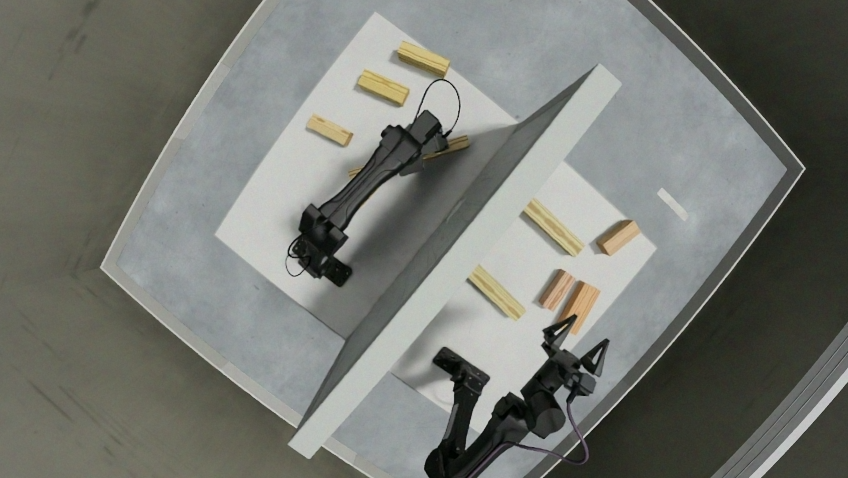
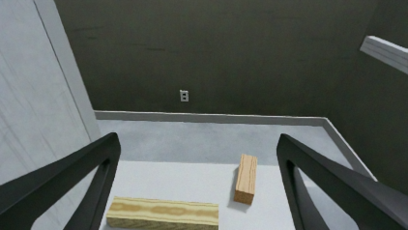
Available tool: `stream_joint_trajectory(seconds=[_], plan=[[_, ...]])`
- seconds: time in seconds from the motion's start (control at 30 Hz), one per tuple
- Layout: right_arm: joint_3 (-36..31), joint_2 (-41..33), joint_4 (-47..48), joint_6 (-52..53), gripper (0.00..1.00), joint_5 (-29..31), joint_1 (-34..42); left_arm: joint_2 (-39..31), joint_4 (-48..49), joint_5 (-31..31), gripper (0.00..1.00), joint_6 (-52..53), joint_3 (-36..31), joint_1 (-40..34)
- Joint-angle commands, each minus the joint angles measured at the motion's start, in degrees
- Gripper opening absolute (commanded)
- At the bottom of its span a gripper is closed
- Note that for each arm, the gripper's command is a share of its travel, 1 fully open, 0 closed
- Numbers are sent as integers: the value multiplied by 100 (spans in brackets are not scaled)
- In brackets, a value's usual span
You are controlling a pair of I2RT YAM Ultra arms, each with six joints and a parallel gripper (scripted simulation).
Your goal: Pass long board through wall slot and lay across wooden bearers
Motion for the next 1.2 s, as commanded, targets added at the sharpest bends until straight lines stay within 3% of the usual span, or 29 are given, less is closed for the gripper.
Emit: stream_joint_trajectory(seconds=[0.0, 0.6, 0.87, 0.93, 1.13, 1.17], plan=[[174, -150, -92, -6, 100, 25, -64, -331, -277, -20, 0, -56, 419, 56], [174, -150, -92, -6, 100, 25, -64, -7, -1086, -1, 0, -70, 1323, 70], [174, -150, -92, -6, 100, 25, -64, -283, -742, 4, 0, 3, 1232, -23], [174, -150, -92, -6, 100, 25, -64, -256, -744, 3, 0, 13, 777, -7], [174, -150, -92, -6, 100, 25, -64, -314, -841, 10, 0, 24, 1051, 27], [174, -150, -92, -6, 100, 25, -64, -314, -895, -66, 0, -342, 702, 168]])
